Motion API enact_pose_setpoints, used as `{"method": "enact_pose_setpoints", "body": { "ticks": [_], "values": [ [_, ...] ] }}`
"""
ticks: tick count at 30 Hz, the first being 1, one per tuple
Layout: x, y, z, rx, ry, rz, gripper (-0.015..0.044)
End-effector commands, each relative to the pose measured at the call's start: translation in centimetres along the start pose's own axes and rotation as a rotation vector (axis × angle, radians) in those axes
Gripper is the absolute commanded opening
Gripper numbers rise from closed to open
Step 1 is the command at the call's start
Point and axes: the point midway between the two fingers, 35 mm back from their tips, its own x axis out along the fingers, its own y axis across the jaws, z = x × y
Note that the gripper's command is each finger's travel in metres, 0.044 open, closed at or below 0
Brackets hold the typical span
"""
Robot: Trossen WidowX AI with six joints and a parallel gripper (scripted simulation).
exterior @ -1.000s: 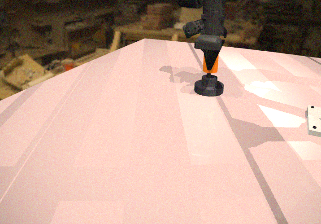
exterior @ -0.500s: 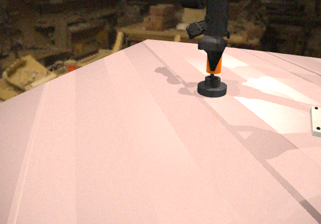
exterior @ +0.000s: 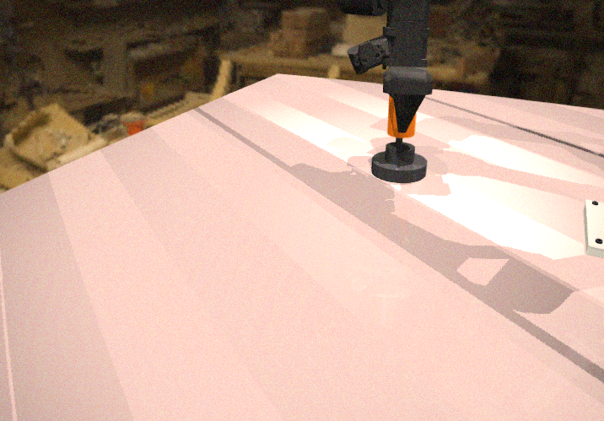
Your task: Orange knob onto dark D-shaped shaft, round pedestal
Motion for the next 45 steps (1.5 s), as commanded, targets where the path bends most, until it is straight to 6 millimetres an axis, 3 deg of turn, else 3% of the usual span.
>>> {"method": "enact_pose_setpoints", "body": {
  "ticks": [1, 29, 36, 45],
  "values": [
    [0.12, -0.09, -0.01, -0.026, 0.000, -0.002, 0.0000],
    [-0.24, 0.11, -0.13, -0.026, 0.000, -0.002, 0.0000],
    [-0.14, -0.05, 0.07, -0.225, 0.000, -0.002, 0.0000],
    [0.18, -0.11, 0.05, -0.235, 0.000, -0.002, 0.0000]
  ]
}}
